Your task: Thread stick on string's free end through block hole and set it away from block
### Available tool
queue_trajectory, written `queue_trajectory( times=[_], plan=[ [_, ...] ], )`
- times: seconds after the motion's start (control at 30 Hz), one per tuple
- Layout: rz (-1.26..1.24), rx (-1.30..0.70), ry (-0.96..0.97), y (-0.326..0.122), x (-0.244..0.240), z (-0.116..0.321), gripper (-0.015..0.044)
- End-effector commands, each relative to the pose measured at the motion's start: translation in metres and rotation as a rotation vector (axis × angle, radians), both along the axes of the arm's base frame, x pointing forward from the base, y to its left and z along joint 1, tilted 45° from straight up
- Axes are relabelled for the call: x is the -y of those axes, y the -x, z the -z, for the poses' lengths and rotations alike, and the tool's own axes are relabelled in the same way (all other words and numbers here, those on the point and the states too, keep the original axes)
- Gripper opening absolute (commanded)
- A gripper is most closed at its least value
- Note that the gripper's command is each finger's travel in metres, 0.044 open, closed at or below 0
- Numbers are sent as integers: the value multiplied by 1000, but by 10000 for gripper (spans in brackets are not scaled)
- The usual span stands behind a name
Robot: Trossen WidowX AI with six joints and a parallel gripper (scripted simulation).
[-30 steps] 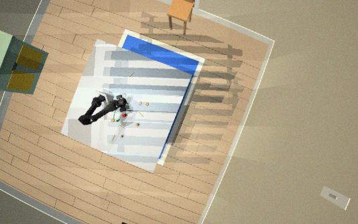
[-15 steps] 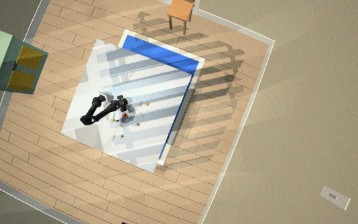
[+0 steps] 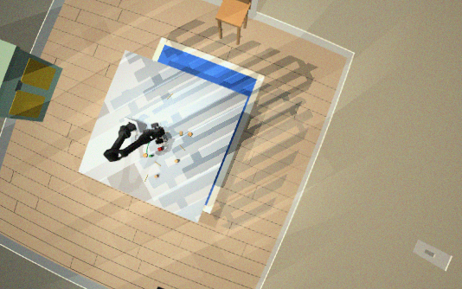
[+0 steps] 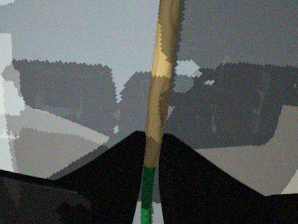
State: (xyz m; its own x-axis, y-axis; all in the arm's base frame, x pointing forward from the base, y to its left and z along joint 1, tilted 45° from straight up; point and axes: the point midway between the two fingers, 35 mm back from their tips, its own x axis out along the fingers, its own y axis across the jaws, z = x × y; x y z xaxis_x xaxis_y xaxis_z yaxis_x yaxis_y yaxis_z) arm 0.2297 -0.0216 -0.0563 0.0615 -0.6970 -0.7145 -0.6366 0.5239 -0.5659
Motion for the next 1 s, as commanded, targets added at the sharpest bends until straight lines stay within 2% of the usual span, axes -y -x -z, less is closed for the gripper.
queue_trajectory(
  times=[0.0,0.97],
  plan=[
    [0,1,-1,0,-1,-1,0],
    [-1,0,-5,0,-28,-25,0]
  ],
)
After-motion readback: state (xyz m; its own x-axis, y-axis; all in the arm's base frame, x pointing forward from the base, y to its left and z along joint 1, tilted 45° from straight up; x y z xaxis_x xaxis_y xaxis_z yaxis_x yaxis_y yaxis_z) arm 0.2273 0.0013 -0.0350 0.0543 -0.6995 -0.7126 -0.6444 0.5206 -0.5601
